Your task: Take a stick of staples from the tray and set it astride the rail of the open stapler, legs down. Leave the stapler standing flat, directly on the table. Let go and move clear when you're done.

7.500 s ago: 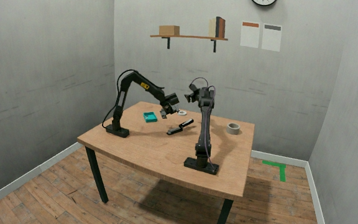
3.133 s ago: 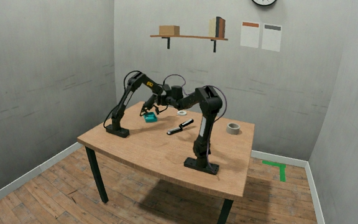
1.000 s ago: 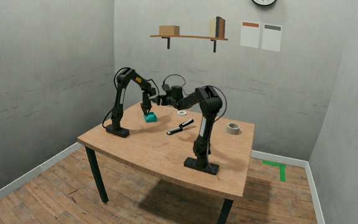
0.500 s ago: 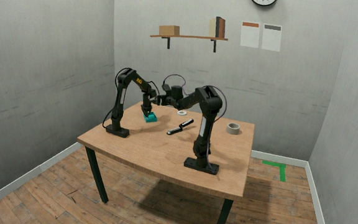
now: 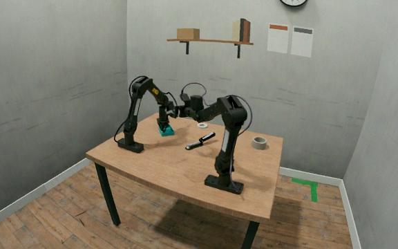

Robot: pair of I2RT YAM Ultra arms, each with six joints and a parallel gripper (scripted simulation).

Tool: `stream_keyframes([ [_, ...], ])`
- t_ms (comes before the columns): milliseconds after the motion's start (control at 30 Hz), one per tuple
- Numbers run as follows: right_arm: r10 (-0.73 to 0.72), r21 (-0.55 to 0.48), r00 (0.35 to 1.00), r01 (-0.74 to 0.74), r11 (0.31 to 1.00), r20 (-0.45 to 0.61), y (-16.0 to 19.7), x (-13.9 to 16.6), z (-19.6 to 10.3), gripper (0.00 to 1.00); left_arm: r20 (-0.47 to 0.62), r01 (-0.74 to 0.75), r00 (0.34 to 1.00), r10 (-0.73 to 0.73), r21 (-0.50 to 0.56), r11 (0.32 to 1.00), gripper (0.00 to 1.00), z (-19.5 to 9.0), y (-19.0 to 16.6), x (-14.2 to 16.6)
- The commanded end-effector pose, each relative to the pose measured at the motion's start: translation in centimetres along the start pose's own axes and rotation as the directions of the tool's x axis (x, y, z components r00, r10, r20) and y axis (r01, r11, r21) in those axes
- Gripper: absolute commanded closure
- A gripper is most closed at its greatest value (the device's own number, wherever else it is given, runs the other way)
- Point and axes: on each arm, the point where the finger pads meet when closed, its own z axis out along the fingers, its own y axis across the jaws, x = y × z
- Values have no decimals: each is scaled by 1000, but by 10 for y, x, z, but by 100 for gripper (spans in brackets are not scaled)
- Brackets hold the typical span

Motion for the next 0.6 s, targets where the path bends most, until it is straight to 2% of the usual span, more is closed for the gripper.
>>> stream_keyframes([
  [0, 8, 4, 1000, -8, 1000, -3, 1, -2, -4, 0, 28, -2, 1000, 2, 0, 1000, 73, -1, -2, -8],
  [100, 8, 4, 1000, -8, 1000, -3, 1, -2, -4, 0, 28, -2, 1000, 2, 0, 1000, 73, -1, -2, -8],
  [133, 8, 4, 1000, -8, 1000, -3, 1, -2, -4, 0, 28, -2, 1000, 2, 0, 1000, 78, -1, -2, -8],
  [200, 8, 4, 1000, -8, 1000, -3, 1, -2, -4, 0, 28, -2, 1000, 2, 0, 1000, 78, -1, -2, -8],
  [233, 8, 4, 1000, -8, 1000, -3, 1, -2, -4, 0, 28, -2, 1000, 2, 0, 1000, 82, -1, -2, -8],
  [400, 8, 4, 1000, -8, 1000, -3, 1, -2, -4, 0, 19, -1, 1000, 1, 2, 1000, 83, -2, -1, -5],
  [567, 8, 4, 1000, -8, 1000, -3, 1, -2, -4, 0, 27, -2, 1000, 2, 0, 1000, 90, -1, 0, -5],
])
